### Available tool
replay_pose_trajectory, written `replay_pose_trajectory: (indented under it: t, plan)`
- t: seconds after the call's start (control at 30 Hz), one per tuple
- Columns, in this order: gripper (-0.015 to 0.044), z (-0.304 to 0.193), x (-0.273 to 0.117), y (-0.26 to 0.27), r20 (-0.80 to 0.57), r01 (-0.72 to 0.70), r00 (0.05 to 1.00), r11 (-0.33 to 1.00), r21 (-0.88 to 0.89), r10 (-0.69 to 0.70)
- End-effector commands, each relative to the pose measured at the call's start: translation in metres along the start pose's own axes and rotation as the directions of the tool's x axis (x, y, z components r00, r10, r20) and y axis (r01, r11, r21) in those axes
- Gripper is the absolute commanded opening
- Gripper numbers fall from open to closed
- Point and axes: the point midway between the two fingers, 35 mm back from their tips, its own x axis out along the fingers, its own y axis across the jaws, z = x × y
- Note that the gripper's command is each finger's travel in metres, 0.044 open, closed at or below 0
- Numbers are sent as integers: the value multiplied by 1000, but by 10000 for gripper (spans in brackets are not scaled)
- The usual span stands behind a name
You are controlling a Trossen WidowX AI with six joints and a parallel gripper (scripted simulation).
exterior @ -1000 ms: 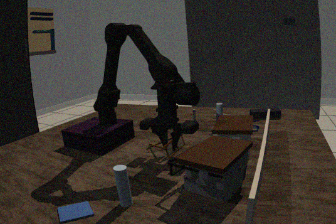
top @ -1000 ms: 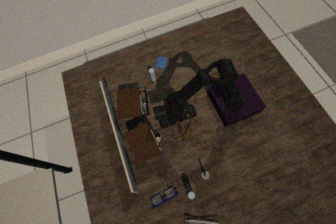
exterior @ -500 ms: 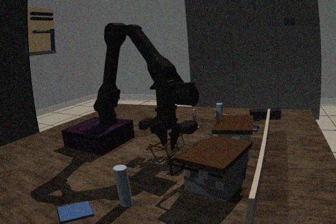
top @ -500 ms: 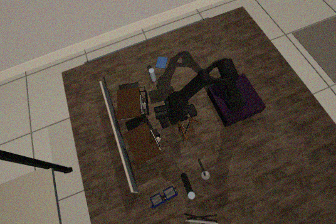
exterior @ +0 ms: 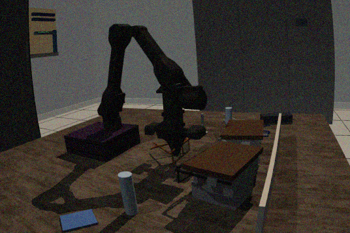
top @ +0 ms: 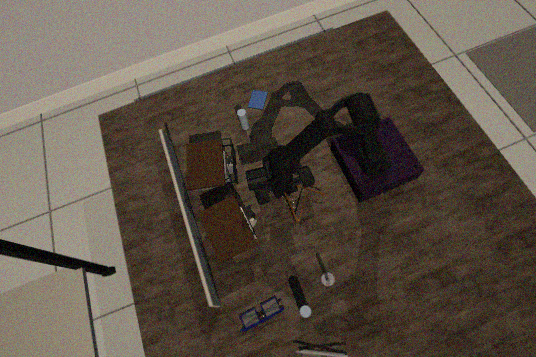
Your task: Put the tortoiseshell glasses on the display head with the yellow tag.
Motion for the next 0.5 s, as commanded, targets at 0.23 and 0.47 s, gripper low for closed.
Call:
replay_pose_trajectory:
  t: [0.23,0.47]
  plan:
    - [0,0,-25,4,-1,-1,1000,1000,1,1]
    - [0,0,-78,1,-4,1,1000,1000,3,-1]
